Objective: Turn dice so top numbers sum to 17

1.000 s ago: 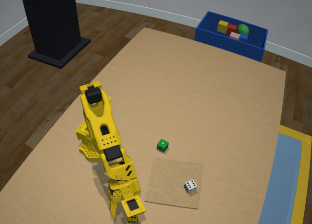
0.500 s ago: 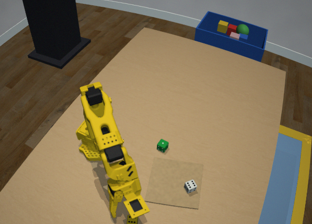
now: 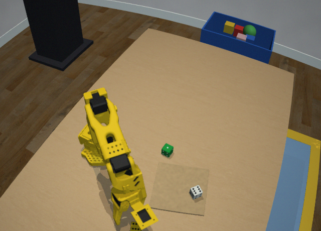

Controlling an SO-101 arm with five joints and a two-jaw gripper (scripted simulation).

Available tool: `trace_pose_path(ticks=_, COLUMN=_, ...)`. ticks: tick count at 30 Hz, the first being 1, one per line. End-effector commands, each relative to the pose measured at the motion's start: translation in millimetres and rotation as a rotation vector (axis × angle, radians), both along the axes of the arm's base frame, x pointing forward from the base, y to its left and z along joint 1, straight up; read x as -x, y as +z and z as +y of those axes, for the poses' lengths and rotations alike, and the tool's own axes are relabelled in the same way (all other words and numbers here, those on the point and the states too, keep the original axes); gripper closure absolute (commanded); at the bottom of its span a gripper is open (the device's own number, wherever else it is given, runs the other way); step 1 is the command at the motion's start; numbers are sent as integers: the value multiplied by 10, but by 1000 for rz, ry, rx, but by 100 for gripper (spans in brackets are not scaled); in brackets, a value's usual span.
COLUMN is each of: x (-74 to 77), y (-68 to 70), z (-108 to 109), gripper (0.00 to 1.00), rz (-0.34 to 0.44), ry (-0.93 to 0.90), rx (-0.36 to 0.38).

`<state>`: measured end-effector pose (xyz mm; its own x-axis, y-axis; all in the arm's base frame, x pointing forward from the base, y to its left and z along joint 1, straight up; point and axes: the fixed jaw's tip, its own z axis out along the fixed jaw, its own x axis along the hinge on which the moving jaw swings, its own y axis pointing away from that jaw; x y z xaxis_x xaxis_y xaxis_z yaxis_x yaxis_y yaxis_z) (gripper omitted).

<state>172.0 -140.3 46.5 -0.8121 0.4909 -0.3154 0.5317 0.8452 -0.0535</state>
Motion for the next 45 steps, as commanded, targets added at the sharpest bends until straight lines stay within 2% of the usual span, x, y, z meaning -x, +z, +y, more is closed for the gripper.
trace_pose_path(ticks=1, x=-61, y=117, z=-36, gripper=69, rz=201, ry=114, rx=-151)
trace_pose_path(ticks=6, x=-61, y=117, z=-36, gripper=69, rz=244, ry=138, rx=-183)
trace_pose_path(ticks=27, x=-61, y=117, z=-36, gripper=69, rz=245, ry=138, rx=-184)
trace_pose_path(ticks=28, x=-33, y=57, z=39, gripper=69, rz=321, ry=194, rx=-247)
trace_pose_path(ticks=45, x=-33, y=57, z=39, gripper=69, rz=321, ry=194, rx=-247)
